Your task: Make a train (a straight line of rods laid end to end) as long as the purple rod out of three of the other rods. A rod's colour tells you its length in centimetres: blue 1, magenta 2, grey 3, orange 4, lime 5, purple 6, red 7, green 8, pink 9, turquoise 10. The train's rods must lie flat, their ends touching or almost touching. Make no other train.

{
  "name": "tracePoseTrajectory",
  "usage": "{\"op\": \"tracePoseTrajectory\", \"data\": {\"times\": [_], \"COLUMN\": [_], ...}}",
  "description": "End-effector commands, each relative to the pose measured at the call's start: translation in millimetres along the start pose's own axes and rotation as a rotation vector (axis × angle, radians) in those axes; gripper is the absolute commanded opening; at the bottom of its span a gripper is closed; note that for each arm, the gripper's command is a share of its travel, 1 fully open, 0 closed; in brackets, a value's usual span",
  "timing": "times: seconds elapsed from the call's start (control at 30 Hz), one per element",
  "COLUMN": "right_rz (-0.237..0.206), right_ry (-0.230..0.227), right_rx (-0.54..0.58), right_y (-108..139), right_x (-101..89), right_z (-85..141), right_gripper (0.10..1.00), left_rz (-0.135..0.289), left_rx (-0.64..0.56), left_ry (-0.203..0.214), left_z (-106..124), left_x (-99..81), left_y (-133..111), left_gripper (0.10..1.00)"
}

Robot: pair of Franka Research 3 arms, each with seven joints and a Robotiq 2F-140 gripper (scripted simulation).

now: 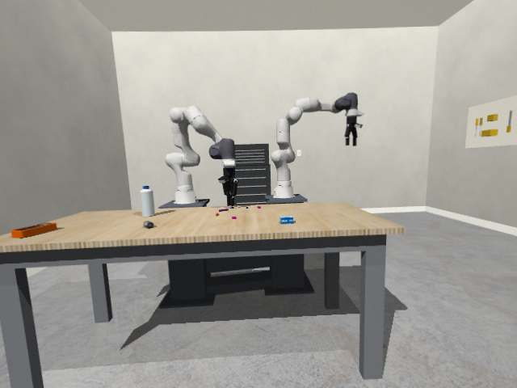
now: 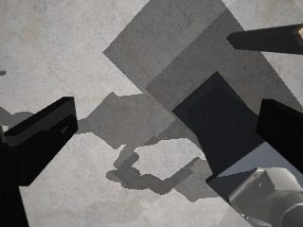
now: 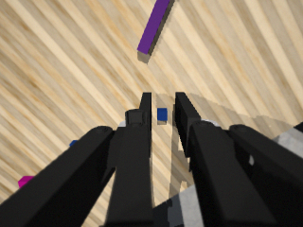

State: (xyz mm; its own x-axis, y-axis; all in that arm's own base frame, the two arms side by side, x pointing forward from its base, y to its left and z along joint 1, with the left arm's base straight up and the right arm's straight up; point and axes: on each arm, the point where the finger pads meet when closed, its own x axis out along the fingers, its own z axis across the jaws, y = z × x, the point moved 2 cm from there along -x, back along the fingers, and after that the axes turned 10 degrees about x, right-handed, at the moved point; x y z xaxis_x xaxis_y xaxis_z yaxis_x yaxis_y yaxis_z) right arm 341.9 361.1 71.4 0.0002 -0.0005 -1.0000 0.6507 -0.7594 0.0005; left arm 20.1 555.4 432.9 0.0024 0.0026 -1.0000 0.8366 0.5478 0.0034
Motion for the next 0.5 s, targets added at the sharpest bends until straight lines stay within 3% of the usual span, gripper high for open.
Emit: {"op": "tracePoseTrajectory", "data": {"times": [0.0, 0.47], "right_rz": [0.000, 0.000], "right_ry": [0.000, 0.000], "right_rx": [0.002, 0.002], "right_y": [-0.3, -0.3], "right_x": [0.6, 7.5], "right_z": [0.3, 0.3], "right_gripper": [0.231, 0.231], "left_rz": [-0.003, -0.003], "left_rx": [0.004, 0.004], "left_ry": [-0.001, -0.001], "left_z": [0.7, 0.7], "left_x": [-0.1, -0.1], "left_y": [-1.1, -1.1], "left_gripper": [1.000, 1.000]}}
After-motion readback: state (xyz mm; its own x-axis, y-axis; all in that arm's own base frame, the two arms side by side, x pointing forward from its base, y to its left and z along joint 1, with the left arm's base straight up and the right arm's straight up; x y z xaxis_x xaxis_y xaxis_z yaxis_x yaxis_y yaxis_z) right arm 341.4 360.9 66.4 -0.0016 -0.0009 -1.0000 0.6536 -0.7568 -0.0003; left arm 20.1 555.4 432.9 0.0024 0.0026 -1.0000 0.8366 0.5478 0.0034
